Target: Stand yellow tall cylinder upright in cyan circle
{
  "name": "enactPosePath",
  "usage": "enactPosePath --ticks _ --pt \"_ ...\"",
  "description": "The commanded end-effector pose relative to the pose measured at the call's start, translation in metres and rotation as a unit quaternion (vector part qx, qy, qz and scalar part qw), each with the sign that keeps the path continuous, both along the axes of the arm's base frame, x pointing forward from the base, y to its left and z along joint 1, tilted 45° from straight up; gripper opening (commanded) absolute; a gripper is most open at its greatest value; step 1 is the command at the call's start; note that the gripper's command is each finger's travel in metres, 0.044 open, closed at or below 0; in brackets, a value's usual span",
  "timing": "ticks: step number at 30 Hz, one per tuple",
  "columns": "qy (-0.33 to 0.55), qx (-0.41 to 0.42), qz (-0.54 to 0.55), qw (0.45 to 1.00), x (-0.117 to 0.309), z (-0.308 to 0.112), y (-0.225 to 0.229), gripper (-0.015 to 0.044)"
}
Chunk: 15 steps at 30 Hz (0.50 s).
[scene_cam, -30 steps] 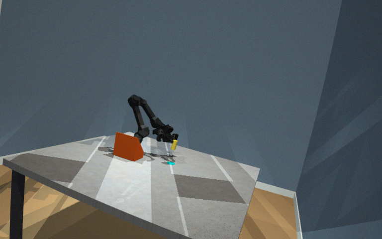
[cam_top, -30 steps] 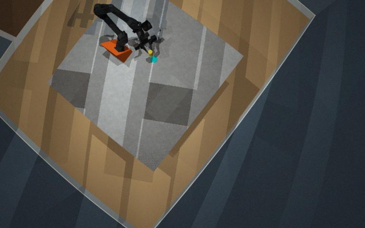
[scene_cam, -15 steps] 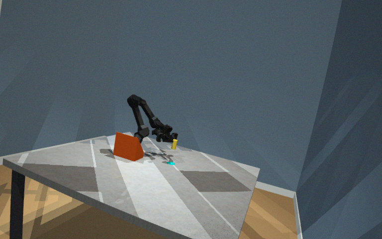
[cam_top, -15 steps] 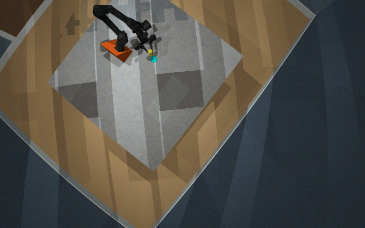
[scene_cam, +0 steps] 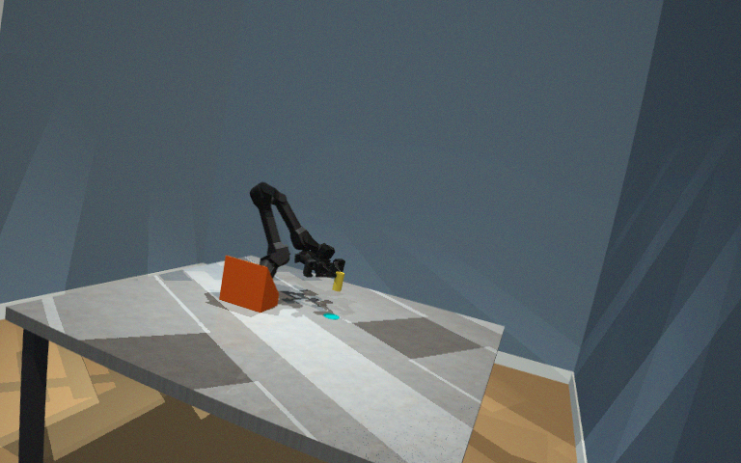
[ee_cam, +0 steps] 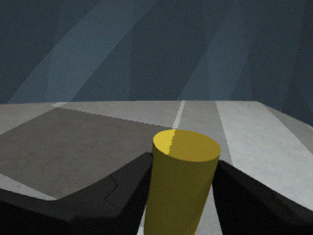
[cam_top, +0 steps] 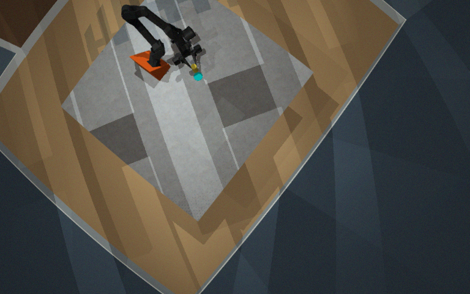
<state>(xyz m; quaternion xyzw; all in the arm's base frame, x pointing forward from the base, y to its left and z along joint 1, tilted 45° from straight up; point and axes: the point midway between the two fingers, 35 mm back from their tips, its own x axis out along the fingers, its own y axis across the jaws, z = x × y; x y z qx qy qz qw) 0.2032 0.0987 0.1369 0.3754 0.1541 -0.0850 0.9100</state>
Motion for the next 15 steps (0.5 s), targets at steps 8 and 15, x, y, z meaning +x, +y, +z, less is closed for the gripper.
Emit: enactPosePath --ticks 8,15 --pt "0.005 -0.001 -0.003 1.0 0.0 -0.015 0.017 0.0105" --pt "0.006 -0.001 -0.003 1.0 -0.002 -0.025 0.027 0.0105"
